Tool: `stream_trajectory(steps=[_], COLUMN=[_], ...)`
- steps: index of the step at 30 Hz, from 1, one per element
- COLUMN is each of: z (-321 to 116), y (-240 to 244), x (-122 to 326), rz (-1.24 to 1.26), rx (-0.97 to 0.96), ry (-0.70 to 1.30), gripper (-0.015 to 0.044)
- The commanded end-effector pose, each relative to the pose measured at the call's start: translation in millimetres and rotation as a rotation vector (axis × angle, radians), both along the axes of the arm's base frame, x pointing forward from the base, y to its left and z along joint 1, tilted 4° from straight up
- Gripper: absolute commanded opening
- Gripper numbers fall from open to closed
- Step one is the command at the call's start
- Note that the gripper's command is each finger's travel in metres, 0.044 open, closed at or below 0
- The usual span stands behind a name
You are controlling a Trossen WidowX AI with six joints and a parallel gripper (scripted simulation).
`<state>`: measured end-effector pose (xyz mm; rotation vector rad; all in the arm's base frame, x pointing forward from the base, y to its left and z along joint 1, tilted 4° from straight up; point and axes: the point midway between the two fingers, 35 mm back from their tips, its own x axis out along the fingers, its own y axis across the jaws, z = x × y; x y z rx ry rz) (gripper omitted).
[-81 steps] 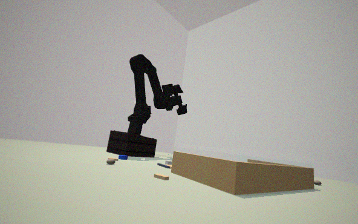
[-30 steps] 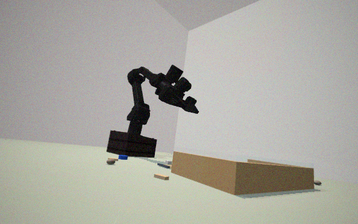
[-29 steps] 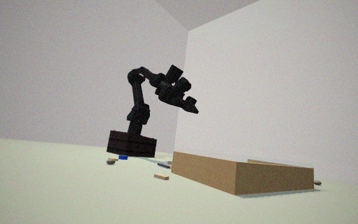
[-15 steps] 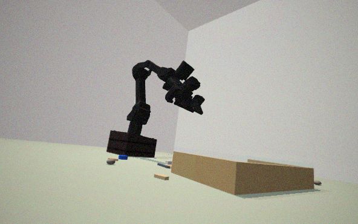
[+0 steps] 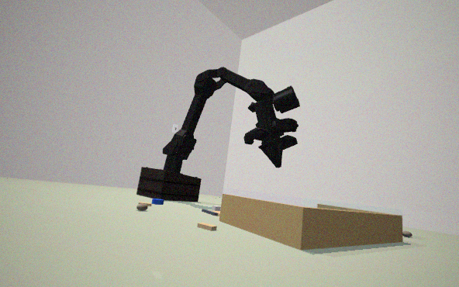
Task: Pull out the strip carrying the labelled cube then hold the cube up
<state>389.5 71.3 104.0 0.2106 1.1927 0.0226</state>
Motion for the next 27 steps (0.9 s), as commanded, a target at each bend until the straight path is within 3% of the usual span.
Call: stream_trajectory(steps=[1, 6, 27], z=[-27.0, -53.8, -76.9], y=[24.0, 44.2, 46.6], x=[14.4, 22.9, 24.3], rz=[-0.038, -0.086, -0.088], rx=[-0.015, -0.036, -0.037], ry=[0.174, 0.321, 0.326], gripper=[0.0000, 0.0000, 0.0000])
